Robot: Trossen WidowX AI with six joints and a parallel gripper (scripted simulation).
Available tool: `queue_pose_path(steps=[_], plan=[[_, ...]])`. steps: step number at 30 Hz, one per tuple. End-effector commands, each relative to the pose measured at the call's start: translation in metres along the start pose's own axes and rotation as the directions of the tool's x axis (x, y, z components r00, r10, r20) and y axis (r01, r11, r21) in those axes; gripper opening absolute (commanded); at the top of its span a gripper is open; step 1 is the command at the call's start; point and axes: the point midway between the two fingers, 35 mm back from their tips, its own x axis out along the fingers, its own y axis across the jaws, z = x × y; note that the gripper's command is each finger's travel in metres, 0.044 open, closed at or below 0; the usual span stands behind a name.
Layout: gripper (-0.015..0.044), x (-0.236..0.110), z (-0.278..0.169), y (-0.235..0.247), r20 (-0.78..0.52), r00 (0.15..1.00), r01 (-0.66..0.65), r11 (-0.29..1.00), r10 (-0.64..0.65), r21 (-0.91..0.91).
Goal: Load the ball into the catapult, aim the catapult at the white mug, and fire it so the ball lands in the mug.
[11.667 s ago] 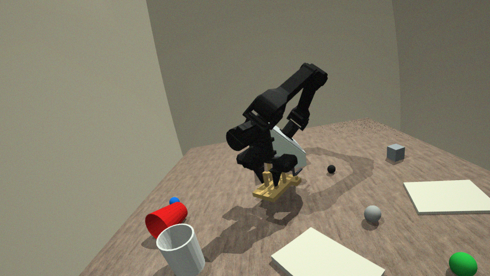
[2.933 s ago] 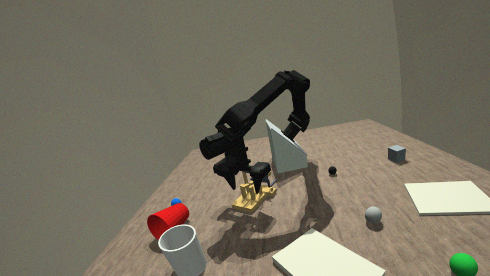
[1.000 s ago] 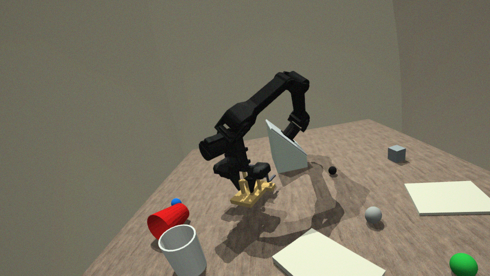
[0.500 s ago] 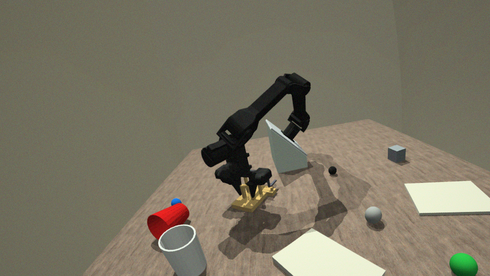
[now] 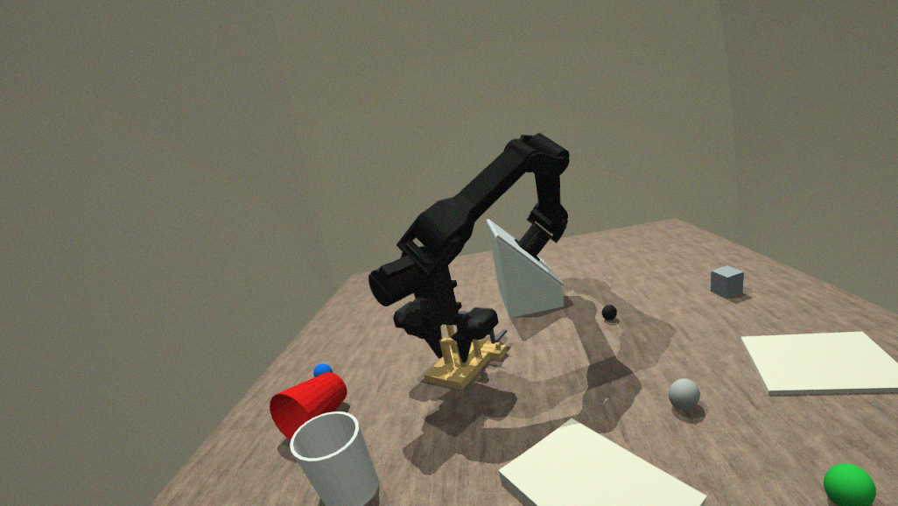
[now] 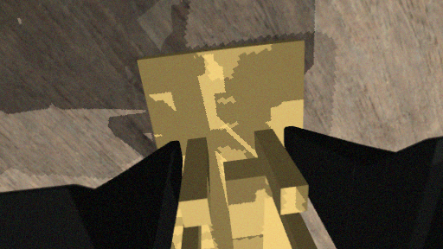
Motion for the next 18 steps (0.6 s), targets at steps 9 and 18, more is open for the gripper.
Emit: queue_pose_path(steps=[9,18], plan=[[0.0440,-0.090,0.001,-0.001,0.003,1.000,0.004,1.000,-0.004,0.000],[0.0440,-0.089,0.001,-0.002,0.005,1.000,0.000,1.000,0.000,0.006]])
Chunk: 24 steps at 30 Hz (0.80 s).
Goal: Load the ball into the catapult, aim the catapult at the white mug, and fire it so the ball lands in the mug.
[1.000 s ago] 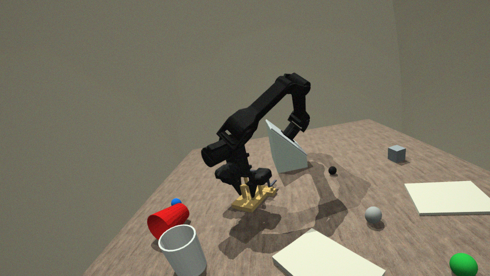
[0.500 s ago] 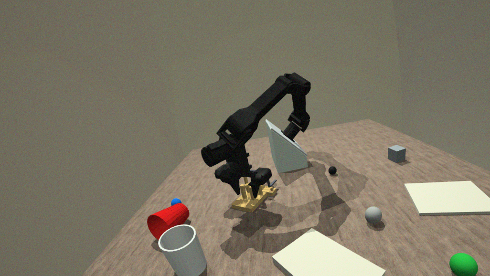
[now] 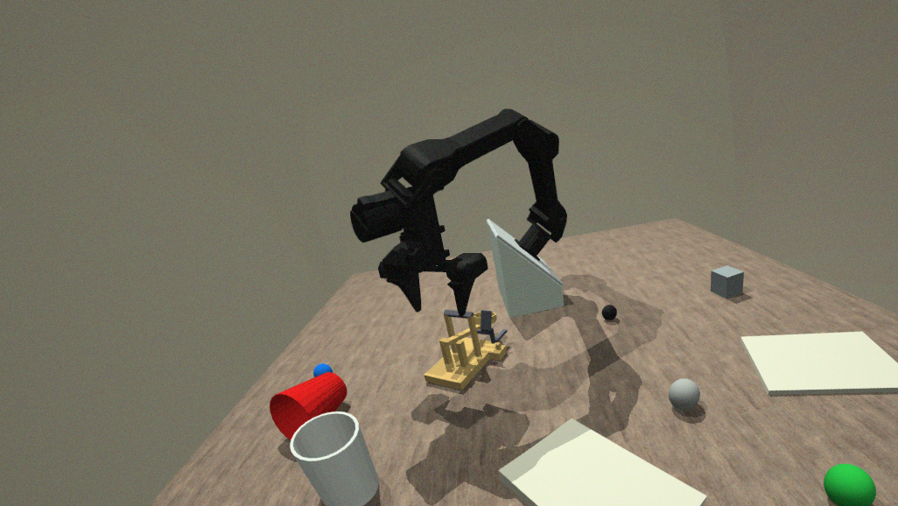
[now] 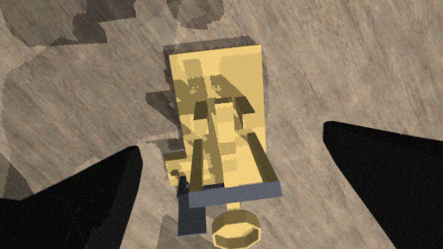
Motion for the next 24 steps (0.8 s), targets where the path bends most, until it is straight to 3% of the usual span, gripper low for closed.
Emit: queue_pose_path(steps=[1,5,8,9,14,24], plan=[[0.0440,0.000,-0.002,0.000,-0.017,1.000,-0.003,1.000,0.003,0.006],[0.0440,-0.049,-0.005,-0.001,0.001,1.000,0.001,1.000,-0.001,0.003],[0.0440,-0.051,-0.006,-0.001,0.002,1.000,0.001,1.000,-0.001,0.003],[0.0414,-0.034,-0.006,0.001,-0.017,1.000,-0.004,1.000,0.004,0.007],[0.0300,-0.030,-0.022,0.068,0.003,1.000,0.025,0.997,-0.025,-0.067],[0.0300,0.005,-0.111,0.185,0.024,0.999,0.038,0.965,-0.032,-0.258]])
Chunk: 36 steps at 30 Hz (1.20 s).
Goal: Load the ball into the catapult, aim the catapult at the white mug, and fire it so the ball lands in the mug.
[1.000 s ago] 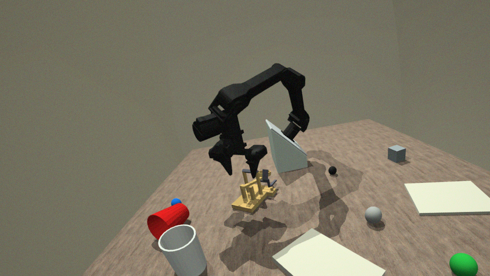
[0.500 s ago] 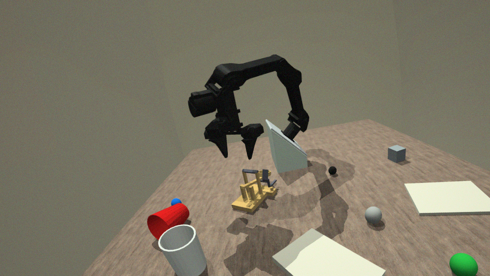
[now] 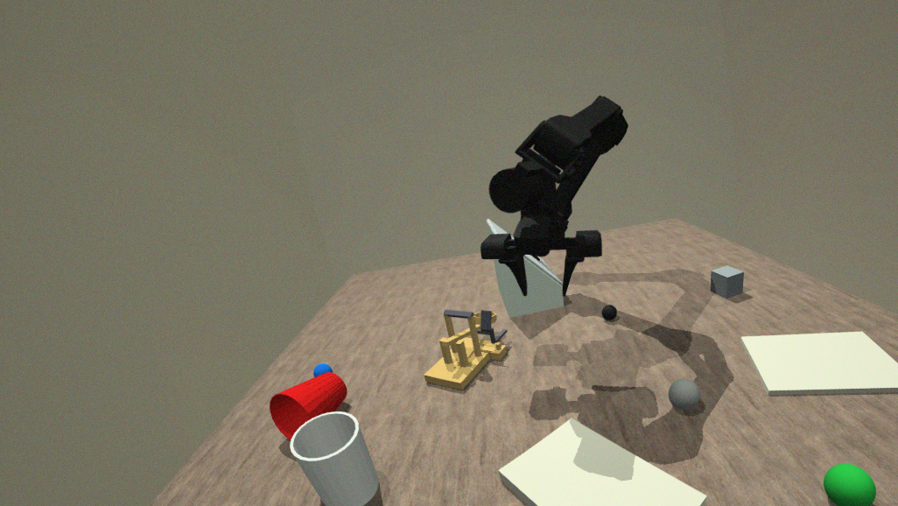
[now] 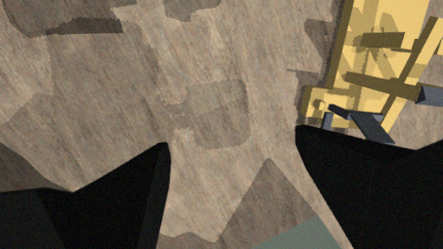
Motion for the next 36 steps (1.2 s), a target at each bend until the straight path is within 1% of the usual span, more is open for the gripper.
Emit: queue_pose_path(steps=[1,7,10,12,18,21,36], plan=[[0.0300,0.014,-0.036,0.040,0.001,1.000,-0.012,0.998,0.012,-0.061],[0.0300,0.041,-0.104,0.087,-0.012,0.999,-0.041,0.982,0.039,-0.185],[0.0300,0.055,-0.142,0.100,-0.026,0.998,-0.064,0.967,0.059,-0.247],[0.0300,0.061,-0.158,0.103,-0.035,0.997,-0.075,0.959,0.068,-0.273],[0.0300,0.063,-0.160,0.109,-0.036,0.997,-0.077,0.958,0.069,-0.277],[0.0300,0.076,-0.160,0.110,-0.036,0.997,-0.077,0.958,0.070,-0.277],[0.0300,0.096,-0.160,0.111,-0.036,0.997,-0.076,0.958,0.069,-0.277]])
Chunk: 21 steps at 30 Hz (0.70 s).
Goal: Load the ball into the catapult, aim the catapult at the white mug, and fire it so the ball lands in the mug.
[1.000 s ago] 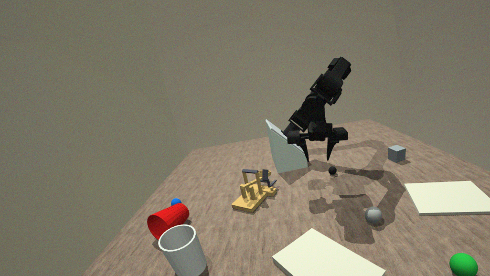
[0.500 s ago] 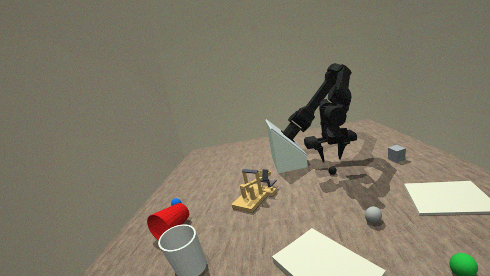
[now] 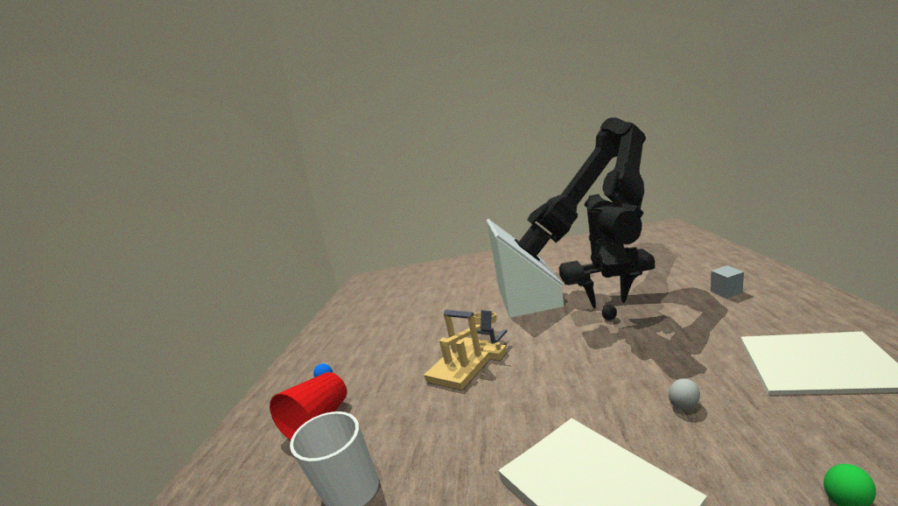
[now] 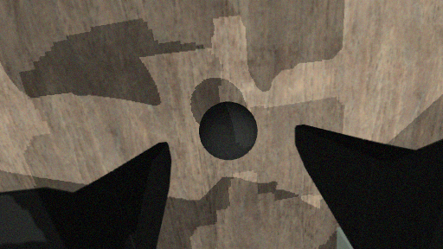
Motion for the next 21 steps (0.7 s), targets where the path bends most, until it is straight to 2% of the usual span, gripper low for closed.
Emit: queue_pose_path(steps=[1,14,20,21], plan=[[0.0300,0.007,-0.001,0.000,-0.002,1.000,-0.002,1.000,0.002,0.005],[0.0300,0.025,-0.002,0.001,-0.003,1.000,-0.005,1.000,0.006,0.006],[0.0142,0.025,-0.002,0.001,-0.003,1.000,-0.005,1.000,0.006,0.006],[0.0136,0.025,-0.002,0.001,-0.003,1.000,-0.005,1.000,0.006,0.006]])
